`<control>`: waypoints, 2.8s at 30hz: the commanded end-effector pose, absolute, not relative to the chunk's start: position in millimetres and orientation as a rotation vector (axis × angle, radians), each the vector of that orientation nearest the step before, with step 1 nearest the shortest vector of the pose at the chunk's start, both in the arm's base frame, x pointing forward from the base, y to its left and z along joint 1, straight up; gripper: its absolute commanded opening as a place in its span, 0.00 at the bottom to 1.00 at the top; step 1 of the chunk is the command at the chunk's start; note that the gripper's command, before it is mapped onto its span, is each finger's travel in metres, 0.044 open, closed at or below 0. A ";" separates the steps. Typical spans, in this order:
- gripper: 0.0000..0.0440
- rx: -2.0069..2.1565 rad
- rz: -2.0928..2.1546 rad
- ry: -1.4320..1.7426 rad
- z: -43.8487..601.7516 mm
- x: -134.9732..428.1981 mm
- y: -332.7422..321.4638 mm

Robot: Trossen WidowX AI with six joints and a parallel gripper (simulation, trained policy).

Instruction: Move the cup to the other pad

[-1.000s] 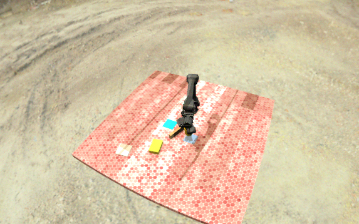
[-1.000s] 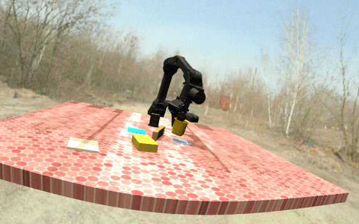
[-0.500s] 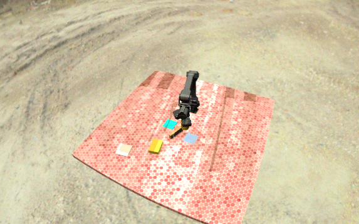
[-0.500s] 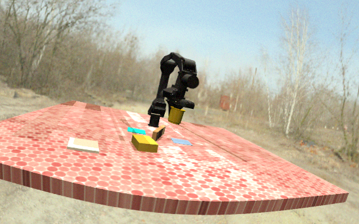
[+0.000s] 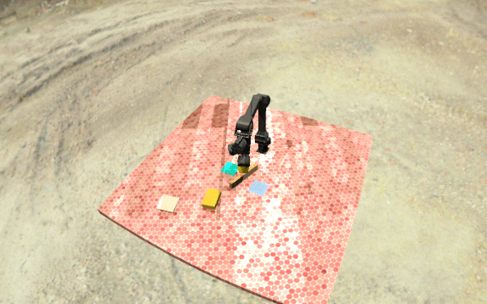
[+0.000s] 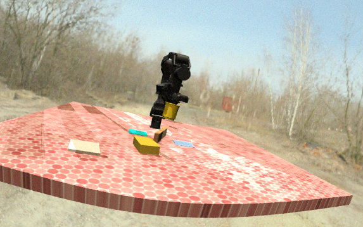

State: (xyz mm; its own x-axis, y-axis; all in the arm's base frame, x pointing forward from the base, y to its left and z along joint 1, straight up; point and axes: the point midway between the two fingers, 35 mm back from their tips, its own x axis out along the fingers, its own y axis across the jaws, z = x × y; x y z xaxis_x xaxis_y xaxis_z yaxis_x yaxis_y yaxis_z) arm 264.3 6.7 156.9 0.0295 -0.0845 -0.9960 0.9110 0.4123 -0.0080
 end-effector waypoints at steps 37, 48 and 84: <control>0.00 1.026 -1.065 1.088 129.4 246.7 -81.4; 0.00 1.050 -1.095 1.068 105.5 234.0 -89.9; 0.43 1.148 -1.092 0.947 81.0 203.3 -100.4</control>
State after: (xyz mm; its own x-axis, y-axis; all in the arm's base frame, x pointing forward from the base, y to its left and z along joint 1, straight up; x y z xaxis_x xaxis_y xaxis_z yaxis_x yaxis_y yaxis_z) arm 205.2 -101.1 79.7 0.2037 -0.1684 -0.9644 0.9787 0.0607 0.1961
